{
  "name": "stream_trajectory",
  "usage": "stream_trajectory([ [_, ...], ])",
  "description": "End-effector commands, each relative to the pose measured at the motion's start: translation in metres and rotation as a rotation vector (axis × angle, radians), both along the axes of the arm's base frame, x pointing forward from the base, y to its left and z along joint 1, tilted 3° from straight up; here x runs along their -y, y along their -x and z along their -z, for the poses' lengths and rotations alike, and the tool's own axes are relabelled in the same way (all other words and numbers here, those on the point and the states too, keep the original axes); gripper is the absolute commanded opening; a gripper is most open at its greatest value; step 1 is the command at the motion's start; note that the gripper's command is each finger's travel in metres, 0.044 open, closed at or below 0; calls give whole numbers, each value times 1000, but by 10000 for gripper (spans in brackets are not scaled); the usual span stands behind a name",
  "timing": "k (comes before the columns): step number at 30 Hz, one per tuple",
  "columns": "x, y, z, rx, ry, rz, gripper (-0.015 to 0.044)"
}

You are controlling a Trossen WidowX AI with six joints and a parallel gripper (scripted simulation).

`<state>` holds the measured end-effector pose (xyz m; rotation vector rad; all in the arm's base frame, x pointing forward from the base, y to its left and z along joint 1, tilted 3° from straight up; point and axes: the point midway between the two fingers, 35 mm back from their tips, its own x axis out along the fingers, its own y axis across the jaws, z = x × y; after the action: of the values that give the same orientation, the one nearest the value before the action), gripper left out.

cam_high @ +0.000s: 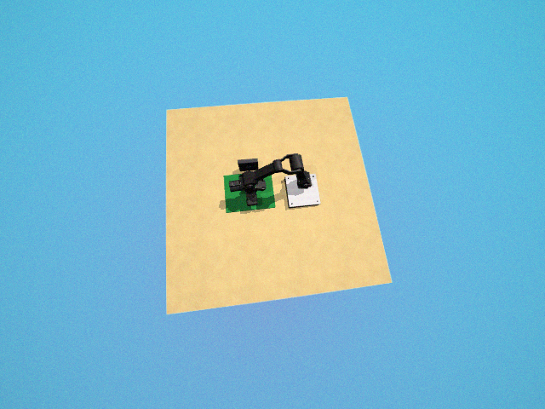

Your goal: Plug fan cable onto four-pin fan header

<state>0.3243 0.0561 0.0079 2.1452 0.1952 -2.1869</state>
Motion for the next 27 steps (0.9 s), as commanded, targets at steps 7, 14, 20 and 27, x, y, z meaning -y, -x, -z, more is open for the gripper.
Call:
stream_trajectory([
  [7,0,1,7,-2,0,1,0],
  [14,0,0,5,0,0,0,105],
  [20,0,0,5,0,0,0,260],
  [27,2,-1,-47,-2,0,1,260],
])
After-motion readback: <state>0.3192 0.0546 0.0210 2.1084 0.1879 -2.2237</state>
